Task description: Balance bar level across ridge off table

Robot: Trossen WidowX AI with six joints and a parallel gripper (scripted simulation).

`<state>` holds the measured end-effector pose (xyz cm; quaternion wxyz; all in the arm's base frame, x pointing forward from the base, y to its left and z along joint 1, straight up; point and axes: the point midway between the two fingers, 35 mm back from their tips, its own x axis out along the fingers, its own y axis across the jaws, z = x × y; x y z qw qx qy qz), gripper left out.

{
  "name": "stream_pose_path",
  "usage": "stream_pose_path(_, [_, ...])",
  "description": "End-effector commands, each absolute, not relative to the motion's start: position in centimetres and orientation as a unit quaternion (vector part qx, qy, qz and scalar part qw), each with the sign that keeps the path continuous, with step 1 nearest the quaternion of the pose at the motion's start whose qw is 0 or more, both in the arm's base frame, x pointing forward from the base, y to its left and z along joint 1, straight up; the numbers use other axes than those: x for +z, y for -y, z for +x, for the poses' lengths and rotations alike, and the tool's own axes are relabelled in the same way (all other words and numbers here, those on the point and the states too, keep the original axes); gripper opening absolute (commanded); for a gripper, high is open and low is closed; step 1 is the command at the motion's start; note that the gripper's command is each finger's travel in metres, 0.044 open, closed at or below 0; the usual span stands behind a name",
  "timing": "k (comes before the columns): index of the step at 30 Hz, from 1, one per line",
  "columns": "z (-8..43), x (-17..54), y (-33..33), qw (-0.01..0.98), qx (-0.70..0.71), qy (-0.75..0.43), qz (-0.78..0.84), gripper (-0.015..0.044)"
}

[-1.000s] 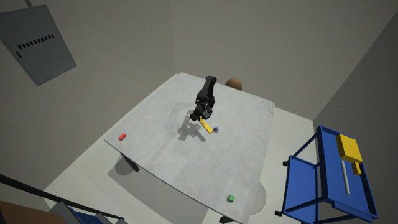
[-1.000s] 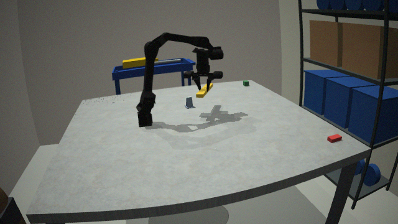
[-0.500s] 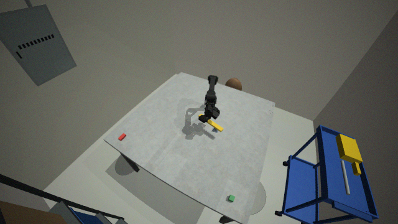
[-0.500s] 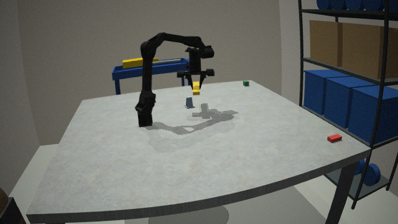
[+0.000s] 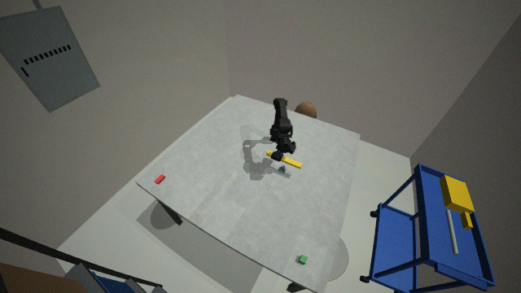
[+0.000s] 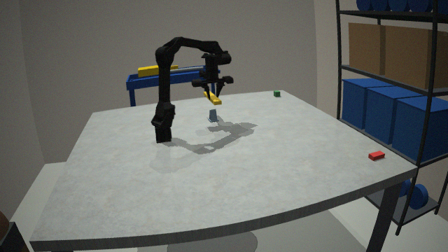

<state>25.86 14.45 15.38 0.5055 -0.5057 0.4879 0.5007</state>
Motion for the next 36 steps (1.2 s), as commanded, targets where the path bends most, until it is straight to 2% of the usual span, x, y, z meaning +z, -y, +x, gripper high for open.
stream_pose_path(1, [25.8,15.0,-14.6,0.502,0.504,-0.484,-0.509,0.0000])
stream_pose_path(36, [26.1,11.1,-14.8,0.499,0.507,-0.482,-0.512,0.0000])
